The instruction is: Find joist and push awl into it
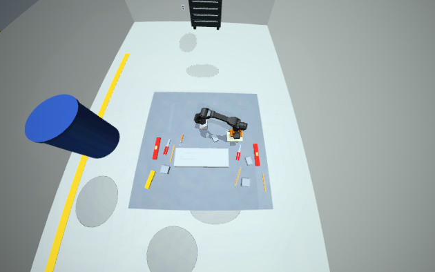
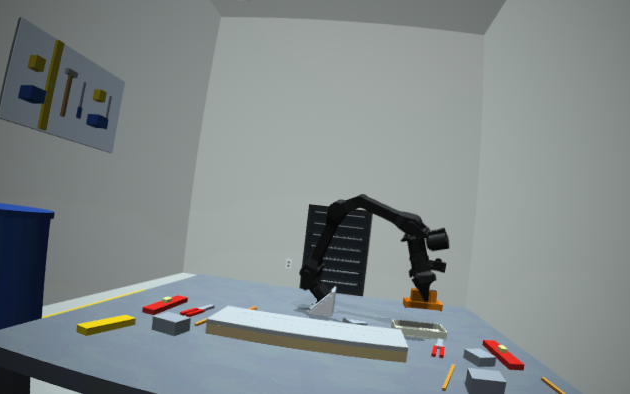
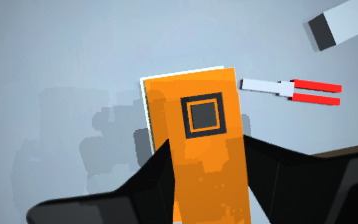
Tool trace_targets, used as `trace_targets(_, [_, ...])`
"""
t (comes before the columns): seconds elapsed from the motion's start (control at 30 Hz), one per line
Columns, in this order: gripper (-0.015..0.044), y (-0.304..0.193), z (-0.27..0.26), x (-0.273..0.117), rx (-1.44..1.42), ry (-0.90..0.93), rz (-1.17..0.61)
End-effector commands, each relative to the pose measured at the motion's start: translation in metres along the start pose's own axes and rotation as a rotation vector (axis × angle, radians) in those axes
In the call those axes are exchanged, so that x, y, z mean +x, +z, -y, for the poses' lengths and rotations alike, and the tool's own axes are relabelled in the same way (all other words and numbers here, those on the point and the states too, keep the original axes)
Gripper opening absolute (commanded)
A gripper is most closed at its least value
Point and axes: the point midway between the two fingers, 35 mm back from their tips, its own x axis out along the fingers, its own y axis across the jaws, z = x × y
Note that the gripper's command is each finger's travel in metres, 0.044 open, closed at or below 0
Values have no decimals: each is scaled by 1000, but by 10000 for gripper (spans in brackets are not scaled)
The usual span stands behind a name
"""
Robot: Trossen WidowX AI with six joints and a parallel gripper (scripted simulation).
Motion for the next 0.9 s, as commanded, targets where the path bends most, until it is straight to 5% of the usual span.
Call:
trace_targets(0.0, [0, -2, 0, 9, -5, 0, -4])
trace_targets(0.87, [0, -16, 0, 54, -4, -1, -5])
